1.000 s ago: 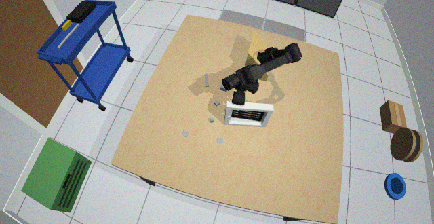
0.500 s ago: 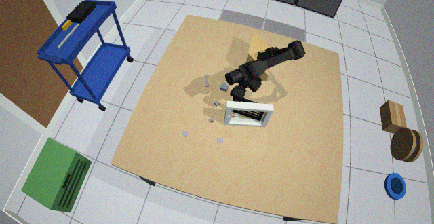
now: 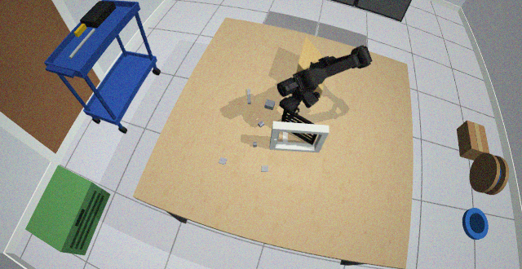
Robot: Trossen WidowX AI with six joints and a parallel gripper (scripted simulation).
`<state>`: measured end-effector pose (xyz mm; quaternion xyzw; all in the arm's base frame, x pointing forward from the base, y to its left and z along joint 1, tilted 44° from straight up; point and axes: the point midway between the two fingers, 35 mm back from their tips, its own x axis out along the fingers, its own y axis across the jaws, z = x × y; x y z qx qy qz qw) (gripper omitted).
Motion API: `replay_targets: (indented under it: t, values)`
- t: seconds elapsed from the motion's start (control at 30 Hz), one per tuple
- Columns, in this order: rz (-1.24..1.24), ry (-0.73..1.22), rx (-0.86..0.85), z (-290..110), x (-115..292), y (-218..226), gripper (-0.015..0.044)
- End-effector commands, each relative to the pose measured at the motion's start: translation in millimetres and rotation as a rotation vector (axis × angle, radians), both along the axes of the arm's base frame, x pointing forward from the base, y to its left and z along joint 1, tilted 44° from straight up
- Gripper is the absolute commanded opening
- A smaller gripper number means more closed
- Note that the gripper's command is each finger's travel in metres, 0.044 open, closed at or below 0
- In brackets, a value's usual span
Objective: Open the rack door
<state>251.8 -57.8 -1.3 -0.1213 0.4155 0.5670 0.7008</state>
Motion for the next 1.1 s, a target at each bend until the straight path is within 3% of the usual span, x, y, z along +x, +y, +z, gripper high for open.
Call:
replay_targets:
  t: [0.0,1.07]
  values:
    - [-0.061,0.053,-0.001,5,-9,5,0.0009]
    - [-0.425,0.408,0.008,49,-55,51,0.0009]
